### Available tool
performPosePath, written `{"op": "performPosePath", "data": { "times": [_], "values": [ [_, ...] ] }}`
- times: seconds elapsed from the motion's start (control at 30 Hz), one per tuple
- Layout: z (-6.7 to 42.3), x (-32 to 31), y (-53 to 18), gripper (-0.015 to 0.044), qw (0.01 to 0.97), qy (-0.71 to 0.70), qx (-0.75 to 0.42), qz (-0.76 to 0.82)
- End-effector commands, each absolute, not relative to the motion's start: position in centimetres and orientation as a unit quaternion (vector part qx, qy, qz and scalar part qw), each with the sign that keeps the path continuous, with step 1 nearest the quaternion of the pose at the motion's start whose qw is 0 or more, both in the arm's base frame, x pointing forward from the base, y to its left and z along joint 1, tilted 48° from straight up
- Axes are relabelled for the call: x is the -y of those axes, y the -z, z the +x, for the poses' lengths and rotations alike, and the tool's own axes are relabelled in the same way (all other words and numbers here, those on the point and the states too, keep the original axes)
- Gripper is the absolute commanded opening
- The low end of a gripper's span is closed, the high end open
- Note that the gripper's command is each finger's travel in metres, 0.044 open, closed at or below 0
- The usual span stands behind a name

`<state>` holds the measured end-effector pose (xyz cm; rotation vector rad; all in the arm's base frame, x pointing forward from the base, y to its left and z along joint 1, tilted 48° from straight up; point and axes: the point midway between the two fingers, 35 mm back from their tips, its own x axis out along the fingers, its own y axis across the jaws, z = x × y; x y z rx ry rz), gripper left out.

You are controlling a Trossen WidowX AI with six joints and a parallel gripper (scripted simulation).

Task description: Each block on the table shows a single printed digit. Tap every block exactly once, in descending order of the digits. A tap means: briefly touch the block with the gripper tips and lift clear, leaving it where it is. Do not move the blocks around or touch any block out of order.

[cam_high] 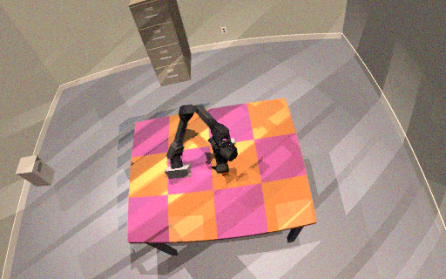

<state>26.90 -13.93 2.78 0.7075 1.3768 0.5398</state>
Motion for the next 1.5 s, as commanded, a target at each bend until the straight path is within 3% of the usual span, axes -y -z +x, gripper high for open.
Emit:
{"op": "performPosePath", "data": {
  "times": [0.0,1.03,1.47],
  "values": [
    [27.2,10.5,-0.1,0.002,0.674,-0.248,-0.618,0.321],
    [27.5,6.7,3.1,0.002,0.673,-0.25,-0.617,0.322],
    [26.7,13.6,-2.9,0.002,0.674,-0.248,-0.618,0.32]
  ]
}}
